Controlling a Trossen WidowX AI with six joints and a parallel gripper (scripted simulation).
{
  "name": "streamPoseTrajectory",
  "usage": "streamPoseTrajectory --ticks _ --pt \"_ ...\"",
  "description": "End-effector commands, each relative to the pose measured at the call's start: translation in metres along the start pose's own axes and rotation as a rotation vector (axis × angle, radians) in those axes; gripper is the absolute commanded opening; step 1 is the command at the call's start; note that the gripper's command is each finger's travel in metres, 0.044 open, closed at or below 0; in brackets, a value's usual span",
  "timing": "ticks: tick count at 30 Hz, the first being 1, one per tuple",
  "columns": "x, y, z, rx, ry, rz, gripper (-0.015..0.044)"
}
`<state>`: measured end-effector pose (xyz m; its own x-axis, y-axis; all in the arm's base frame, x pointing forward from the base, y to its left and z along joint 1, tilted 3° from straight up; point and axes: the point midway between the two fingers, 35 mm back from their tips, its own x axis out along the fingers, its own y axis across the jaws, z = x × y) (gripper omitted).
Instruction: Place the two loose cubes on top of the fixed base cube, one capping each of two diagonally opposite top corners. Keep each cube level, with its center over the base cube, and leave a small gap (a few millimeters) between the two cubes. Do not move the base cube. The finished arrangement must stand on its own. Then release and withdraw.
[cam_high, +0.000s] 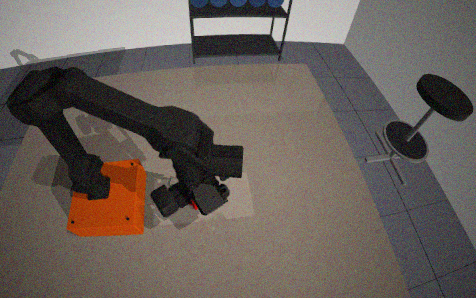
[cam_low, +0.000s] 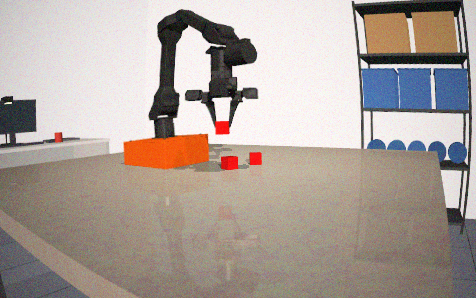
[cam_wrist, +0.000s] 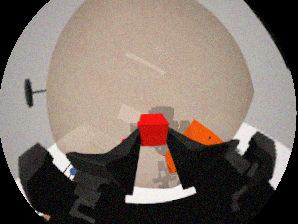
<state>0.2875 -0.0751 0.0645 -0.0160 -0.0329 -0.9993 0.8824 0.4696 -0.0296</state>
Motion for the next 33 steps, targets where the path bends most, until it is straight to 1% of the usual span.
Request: streamPoseTrajectory --ticks 1,33 --pt "0.003 0.01 -0.011 -0.078 0.003 0.003 0.0105" --pt "0.025 0.057 -0.102 -0.61 0.009 0.01 0.0105"
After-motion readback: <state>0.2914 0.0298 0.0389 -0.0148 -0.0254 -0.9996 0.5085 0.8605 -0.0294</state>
